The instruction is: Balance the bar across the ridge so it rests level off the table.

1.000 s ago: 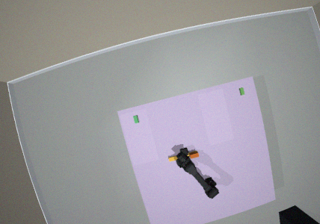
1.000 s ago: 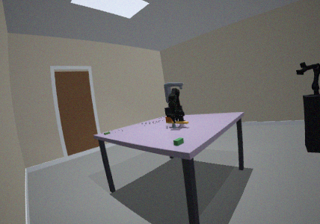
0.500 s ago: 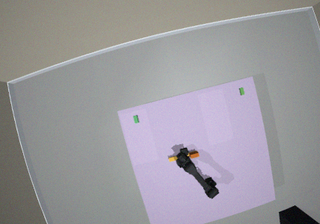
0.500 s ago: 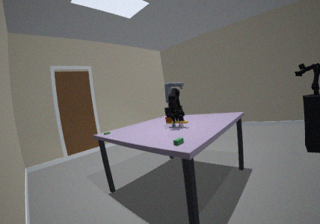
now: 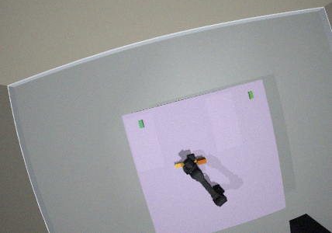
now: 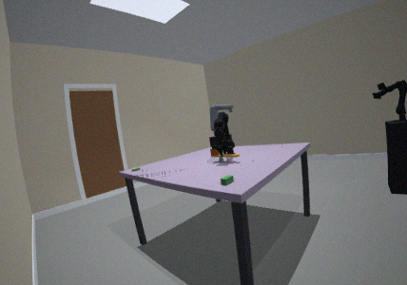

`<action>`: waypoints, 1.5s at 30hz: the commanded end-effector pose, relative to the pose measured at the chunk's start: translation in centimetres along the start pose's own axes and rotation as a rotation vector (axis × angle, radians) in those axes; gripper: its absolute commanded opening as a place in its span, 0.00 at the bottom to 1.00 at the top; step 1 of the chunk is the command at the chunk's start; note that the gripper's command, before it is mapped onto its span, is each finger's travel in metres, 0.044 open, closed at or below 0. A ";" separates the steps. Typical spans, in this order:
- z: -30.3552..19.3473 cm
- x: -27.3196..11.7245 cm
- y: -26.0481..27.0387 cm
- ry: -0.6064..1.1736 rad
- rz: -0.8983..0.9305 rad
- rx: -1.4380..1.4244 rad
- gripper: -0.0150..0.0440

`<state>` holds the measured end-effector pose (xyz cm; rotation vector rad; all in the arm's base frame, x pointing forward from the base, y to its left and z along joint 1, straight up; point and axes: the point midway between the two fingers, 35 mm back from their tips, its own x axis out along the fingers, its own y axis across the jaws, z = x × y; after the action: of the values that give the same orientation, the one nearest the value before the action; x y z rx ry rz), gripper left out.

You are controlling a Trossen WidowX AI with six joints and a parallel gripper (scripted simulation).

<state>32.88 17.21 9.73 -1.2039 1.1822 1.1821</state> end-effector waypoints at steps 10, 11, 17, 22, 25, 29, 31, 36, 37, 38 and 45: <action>0.0 0.0 0.0 0.000 0.000 0.000 0.57; 0.0 0.0 0.0 0.000 0.000 0.000 0.57; 0.0 0.0 0.0 0.000 0.000 0.000 0.57; 0.0 0.0 0.0 0.000 0.000 0.000 0.66; 0.0 0.0 0.0 0.000 0.000 0.000 0.79; 0.0 0.0 0.0 0.000 0.000 0.000 0.97; 0.0 0.0 0.0 0.000 0.000 0.000 1.00; 0.2 -2.7 -0.4 0.000 0.000 0.000 1.00; 0.2 -3.9 -0.4 0.000 0.000 0.000 1.00; 0.2 -5.0 -0.4 0.000 0.000 0.000 1.00; 0.0 -10.0 0.0 0.000 0.001 0.000 1.00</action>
<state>32.92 17.24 17.78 -1.2042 1.1803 1.1818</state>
